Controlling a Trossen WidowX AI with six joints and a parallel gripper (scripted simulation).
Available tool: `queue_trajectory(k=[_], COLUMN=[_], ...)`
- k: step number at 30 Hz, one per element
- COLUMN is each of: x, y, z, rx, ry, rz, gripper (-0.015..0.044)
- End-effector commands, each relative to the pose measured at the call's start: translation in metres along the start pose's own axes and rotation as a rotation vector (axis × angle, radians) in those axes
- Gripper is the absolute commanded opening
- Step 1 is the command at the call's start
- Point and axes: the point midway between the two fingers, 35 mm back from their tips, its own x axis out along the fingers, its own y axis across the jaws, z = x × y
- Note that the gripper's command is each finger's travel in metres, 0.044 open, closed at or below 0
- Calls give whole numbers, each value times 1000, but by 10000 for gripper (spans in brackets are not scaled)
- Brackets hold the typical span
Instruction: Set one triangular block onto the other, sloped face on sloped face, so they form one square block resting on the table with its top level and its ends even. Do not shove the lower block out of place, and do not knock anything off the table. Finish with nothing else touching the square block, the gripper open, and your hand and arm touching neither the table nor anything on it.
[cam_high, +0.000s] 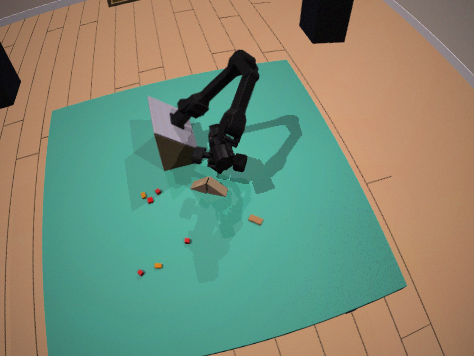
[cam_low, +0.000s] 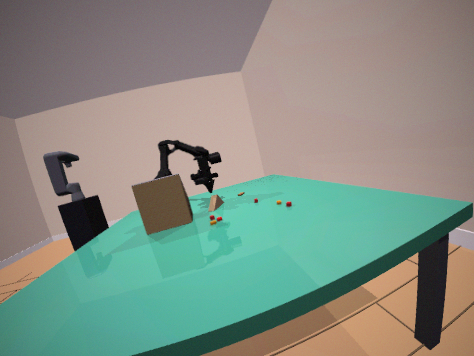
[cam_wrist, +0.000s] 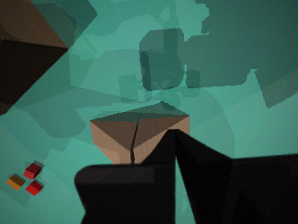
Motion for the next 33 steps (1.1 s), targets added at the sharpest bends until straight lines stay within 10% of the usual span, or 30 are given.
queue_trajectory(k=[1, 33], x=[2, 52], y=[6, 6], z=[2, 1], rx=[-18, -18], ry=[-7, -8], rz=[14, 14], gripper=[0, 0])
